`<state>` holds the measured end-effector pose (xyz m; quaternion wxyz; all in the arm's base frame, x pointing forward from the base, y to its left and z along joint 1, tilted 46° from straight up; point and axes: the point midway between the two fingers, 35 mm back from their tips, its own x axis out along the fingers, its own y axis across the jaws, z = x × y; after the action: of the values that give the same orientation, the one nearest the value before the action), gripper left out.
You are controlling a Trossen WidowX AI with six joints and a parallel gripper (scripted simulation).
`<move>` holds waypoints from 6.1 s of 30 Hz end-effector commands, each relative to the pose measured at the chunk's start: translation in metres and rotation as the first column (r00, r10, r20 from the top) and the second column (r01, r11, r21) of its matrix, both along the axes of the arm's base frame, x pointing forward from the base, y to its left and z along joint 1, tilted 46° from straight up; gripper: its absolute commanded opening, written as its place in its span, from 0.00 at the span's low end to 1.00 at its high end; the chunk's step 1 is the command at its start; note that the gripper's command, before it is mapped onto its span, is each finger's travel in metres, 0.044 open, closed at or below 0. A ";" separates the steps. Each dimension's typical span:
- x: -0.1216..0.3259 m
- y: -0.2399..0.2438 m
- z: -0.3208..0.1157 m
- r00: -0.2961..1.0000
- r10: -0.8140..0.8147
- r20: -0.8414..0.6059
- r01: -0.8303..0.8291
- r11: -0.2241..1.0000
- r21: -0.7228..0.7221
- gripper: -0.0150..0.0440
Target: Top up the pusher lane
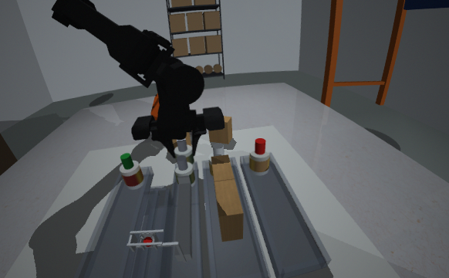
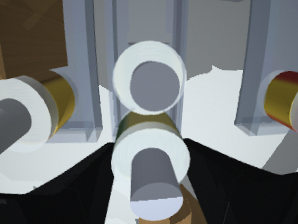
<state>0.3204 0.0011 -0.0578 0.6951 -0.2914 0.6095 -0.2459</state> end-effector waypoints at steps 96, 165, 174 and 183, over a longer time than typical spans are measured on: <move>0.024 0.003 0.007 1.000 0.003 0.029 -0.003 1.000 0.000 0.25; 0.026 -0.010 -0.006 1.000 0.003 0.029 -0.003 1.000 -0.001 0.25; 0.026 -0.012 -0.008 1.000 0.003 0.029 -0.003 1.000 -0.001 0.25; 0.026 -0.014 -0.010 1.000 0.003 0.029 -0.003 1.000 -0.001 0.25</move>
<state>0.3430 -0.0101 -0.0683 0.7000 -0.2895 0.6053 -0.2444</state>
